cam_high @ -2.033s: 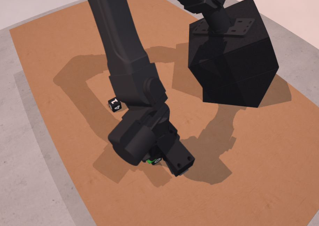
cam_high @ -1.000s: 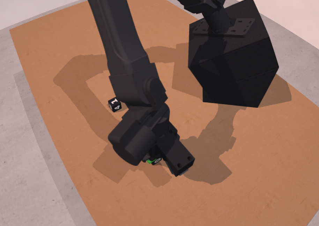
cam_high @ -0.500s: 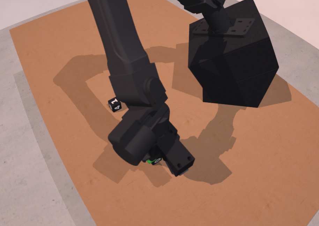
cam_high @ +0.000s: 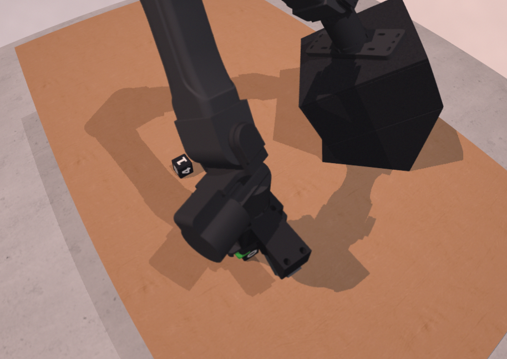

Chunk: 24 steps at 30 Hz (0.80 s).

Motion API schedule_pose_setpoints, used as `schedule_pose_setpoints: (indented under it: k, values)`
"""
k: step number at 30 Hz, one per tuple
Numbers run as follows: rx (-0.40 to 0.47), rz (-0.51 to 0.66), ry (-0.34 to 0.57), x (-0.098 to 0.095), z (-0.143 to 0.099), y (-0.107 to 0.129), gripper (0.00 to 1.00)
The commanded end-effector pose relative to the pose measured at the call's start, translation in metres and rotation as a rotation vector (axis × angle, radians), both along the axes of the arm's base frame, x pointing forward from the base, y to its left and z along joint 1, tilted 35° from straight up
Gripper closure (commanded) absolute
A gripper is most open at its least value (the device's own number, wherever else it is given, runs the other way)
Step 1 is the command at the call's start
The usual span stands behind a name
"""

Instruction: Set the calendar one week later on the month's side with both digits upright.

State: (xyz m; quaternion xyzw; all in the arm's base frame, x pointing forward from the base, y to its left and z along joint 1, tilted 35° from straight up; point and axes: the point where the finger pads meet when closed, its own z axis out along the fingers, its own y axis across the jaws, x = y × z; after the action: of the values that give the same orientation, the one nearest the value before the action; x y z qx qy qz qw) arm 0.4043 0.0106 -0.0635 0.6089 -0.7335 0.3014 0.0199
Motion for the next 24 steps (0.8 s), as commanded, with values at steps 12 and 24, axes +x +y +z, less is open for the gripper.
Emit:
schedule_pose_setpoints:
  k: [12, 24]
  values:
    - [0.026, 0.022, -0.048, 0.0106, 0.013, 0.0148, 0.74]
    - [0.026, 0.022, -0.048, 0.0106, 0.013, 0.0148, 0.74]
